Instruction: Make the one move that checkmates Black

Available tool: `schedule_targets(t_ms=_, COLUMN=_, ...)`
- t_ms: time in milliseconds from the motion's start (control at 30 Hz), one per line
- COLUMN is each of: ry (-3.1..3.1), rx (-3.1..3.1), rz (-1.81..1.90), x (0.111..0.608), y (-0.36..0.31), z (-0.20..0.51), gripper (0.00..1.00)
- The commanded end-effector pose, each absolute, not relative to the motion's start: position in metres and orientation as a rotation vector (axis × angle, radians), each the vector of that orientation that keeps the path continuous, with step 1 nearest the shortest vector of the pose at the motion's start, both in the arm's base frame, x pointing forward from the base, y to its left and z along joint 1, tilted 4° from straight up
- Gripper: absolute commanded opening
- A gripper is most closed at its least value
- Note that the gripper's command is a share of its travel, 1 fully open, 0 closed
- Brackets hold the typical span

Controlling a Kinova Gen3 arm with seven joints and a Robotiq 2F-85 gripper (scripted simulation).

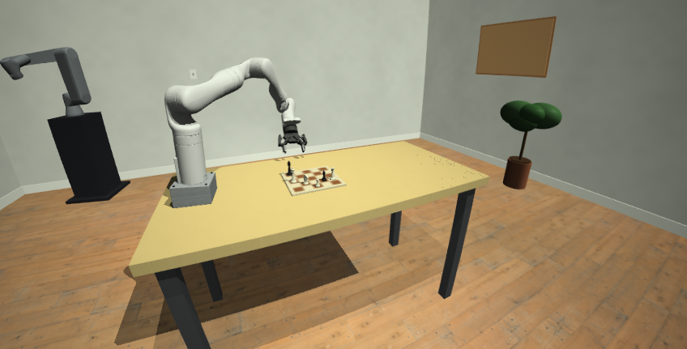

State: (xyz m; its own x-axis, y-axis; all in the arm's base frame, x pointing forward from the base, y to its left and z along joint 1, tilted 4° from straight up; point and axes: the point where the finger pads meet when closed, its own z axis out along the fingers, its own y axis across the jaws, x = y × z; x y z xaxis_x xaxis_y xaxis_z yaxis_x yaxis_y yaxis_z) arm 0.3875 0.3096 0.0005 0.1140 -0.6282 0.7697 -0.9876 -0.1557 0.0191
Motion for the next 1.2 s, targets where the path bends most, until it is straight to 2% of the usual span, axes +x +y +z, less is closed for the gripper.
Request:
schedule_targets(t_ms=0, ry=-1.564, rx=1.851, rz=0.856, x=0.3867, y=0.311, z=0.0001, gripper=1.0)
schedule_targets(t_ms=1167, ry=-1.571, rx=1.838, rz=0.912, x=0.3886, y=0.313, z=-0.0019, gripper=1.0)
